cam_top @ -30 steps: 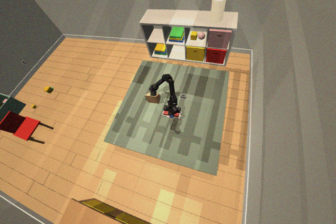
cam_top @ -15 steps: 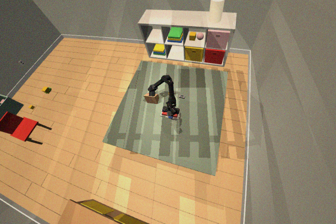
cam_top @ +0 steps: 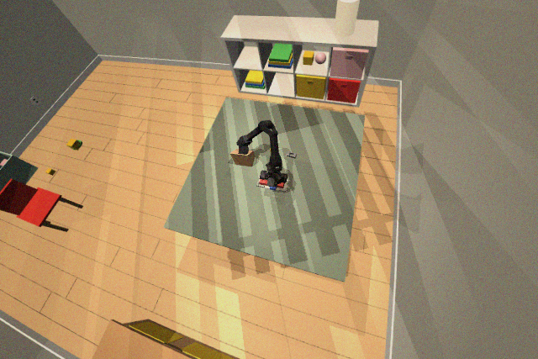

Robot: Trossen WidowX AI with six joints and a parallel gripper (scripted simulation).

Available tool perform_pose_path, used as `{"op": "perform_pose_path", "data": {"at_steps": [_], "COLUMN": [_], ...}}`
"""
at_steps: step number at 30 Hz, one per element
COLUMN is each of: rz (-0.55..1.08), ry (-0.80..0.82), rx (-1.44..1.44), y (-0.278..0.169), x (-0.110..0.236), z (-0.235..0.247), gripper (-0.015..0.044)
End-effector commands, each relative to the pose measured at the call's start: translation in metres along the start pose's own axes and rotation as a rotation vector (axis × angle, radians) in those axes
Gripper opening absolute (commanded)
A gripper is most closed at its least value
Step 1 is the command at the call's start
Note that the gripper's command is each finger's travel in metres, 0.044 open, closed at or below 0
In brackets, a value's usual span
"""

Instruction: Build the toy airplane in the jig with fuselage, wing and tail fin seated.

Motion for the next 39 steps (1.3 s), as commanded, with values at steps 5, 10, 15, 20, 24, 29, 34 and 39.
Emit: {"op": "perform_pose_path", "data": {"at_steps": [5,10,15,20,24,29,34,39], "rz": [-0.001,-0.001,-0.001,-0.002,0.000,0.000,0.000,0.000], "ry": [0.001,0.001,0.001,0.002,0.001,0.001,0.002,0.002], "rx": [0.002,0.002,0.002,-0.001,-0.004,-0.005,0.247,0.749], "y": [0.000,0.000,0.000,0.001,0.001,0.004,0.004,0.005], "x": [0.001,0.001,0.001,0.025,0.084,0.086,0.086,0.085], "z": [0.000,0.000,0.000,0.003,0.000,0.002,0.002,0.003], "gripper": [0.0314,0.0440,0.0440,0.0440,0.0440,0.0440,0.0440,0.0440]}}
Point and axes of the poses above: the point midway between the two fingers, 35 mm back from their tips, its own x axis back along the fingers, its own z axis across the jaws, y = z × x, the point moved 6 cm from there along x, back along the fingers, and after that the axes turned 5 degrees about -x, right-handed, at the moved point
